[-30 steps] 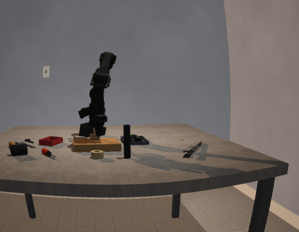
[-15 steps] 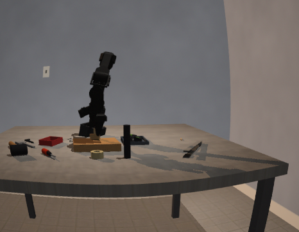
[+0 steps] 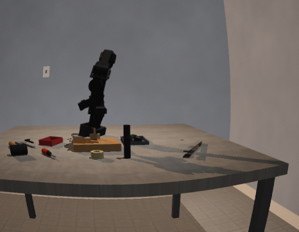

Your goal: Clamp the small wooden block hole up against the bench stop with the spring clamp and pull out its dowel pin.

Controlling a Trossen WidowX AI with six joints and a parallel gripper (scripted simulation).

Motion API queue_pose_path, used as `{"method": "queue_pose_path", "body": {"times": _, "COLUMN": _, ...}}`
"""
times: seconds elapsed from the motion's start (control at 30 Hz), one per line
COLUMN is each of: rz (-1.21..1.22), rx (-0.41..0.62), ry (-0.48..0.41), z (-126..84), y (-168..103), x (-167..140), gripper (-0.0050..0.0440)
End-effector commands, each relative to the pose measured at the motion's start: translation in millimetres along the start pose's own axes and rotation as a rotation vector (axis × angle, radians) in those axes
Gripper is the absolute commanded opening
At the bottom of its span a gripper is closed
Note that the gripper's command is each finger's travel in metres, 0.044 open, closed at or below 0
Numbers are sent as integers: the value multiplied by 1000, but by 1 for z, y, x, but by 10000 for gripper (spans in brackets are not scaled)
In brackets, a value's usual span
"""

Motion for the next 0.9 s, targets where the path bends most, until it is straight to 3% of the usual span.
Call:
{"method": "queue_pose_path", "body": {"times": 0.0, "rz": -7, "rx": -5, "ry": 21, "z": -16, "y": -1, "x": 1, "gripper": 0}}
{"method": "queue_pose_path", "body": {"times": 0.17, "rz": -7, "rx": -5, "ry": 20, "z": -26, "y": -1, "x": 0, "gripper": 0}}
{"method": "queue_pose_path", "body": {"times": 0.87, "rz": -2, "rx": -7, "ry": 15, "z": -19, "y": 7, "x": 3, "gripper": 0}}
Point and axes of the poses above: the point midway between the two fingers, 35 mm back from their tips, its own z axis out along the fingers, its own x axis across the jaws, y = z × x, the point moved 7 cm from there along -z, back along the fingers, and after that the axes turned 5 degrees about -z, right-handed, at the moved point
